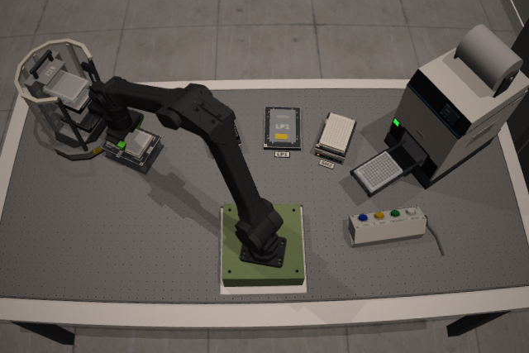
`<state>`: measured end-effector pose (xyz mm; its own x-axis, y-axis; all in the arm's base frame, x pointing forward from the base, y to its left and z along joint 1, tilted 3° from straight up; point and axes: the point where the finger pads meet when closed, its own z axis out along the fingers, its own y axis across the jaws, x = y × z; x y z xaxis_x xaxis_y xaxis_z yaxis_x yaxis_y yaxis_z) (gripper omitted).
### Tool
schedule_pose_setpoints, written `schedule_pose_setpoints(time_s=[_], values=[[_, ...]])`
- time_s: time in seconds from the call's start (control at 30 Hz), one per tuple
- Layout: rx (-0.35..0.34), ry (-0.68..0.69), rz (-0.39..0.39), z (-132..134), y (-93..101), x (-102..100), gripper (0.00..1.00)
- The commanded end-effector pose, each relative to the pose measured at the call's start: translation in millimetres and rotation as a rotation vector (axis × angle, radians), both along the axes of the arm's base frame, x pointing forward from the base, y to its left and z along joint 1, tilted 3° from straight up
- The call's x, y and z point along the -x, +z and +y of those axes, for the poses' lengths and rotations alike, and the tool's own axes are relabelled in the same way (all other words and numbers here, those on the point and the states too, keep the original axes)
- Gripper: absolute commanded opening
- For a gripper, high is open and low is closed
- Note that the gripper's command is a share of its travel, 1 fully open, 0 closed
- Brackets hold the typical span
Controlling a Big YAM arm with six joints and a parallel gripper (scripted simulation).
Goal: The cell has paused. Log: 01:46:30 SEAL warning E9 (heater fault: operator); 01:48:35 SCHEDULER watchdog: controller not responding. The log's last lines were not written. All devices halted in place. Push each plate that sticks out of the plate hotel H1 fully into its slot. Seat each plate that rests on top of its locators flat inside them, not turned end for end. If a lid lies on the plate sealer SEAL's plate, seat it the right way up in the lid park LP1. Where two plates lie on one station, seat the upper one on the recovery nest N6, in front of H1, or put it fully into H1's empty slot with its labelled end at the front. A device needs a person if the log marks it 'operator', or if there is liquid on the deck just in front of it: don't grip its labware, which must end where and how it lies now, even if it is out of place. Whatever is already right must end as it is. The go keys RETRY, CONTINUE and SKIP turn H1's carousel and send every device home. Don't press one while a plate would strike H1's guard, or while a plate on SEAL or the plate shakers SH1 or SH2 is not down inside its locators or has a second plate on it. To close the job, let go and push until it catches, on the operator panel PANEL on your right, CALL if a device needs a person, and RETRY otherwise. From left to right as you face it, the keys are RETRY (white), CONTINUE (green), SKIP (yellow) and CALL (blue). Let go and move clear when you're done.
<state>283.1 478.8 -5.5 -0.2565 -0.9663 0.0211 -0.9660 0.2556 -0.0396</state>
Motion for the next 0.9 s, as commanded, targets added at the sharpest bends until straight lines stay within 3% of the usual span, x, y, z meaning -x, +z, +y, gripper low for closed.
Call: schedule_pose_setpoints(time_s=[0.0,0.87], values=[[0.019,0.005,0.011,-7.9,-16.9,-2.1,0.80],[0.026,0.006,0.016,-8.6,-17.2,-1.6,0.80]])
